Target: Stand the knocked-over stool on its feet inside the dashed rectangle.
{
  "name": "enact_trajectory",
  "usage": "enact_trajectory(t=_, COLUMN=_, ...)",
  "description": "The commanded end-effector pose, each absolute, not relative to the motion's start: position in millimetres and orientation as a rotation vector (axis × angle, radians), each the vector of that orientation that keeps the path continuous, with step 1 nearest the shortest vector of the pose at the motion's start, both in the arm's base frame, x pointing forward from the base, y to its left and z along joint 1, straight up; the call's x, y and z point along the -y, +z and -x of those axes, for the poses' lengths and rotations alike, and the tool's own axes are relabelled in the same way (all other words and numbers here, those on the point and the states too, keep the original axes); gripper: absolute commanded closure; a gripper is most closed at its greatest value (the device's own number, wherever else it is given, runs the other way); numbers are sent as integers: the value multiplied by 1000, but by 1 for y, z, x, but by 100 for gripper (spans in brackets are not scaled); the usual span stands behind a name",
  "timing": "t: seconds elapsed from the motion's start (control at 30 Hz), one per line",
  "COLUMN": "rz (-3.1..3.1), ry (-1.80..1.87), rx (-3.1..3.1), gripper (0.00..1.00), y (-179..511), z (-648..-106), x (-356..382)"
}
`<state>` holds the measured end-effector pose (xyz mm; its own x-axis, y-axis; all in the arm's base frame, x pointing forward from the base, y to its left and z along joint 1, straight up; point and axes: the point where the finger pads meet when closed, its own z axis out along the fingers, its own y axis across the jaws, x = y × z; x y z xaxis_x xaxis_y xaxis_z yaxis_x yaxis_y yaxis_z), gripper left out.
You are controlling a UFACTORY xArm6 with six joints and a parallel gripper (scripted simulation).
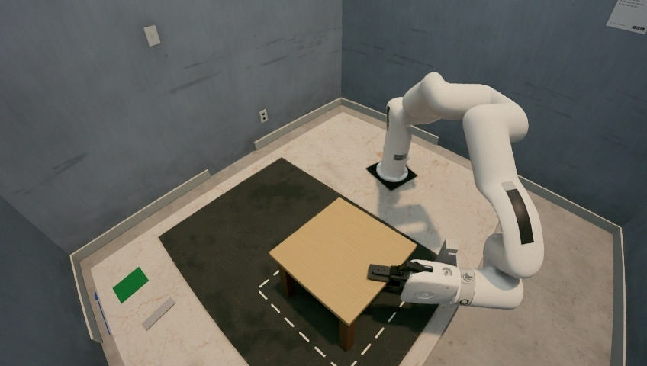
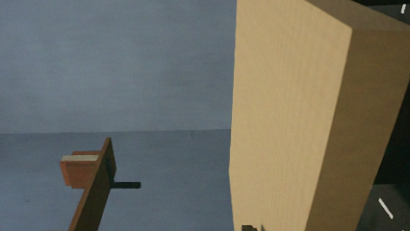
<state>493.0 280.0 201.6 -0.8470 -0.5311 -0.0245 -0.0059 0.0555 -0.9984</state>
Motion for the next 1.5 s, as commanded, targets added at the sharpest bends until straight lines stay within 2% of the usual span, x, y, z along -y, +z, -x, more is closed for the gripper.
enact_trajectory(t=0.0, rz=536, ry=-1856, rx=-1944, gripper=79, y=202, z=-493, x=-283)
enact_trajectory(t=1.07, rz=542, ry=-1880, rx=-1924, gripper=79, y=198, z=-493, x=-288)
enact_trajectory(t=1.1, rz=542, ry=-1880, rx=-1924, gripper=55, y=198, z=-493, x=-288)
enact_trajectory(t=1.47, rz=542, ry=-1880, rx=-1924, gripper=55, y=198, z=-493, x=-288)
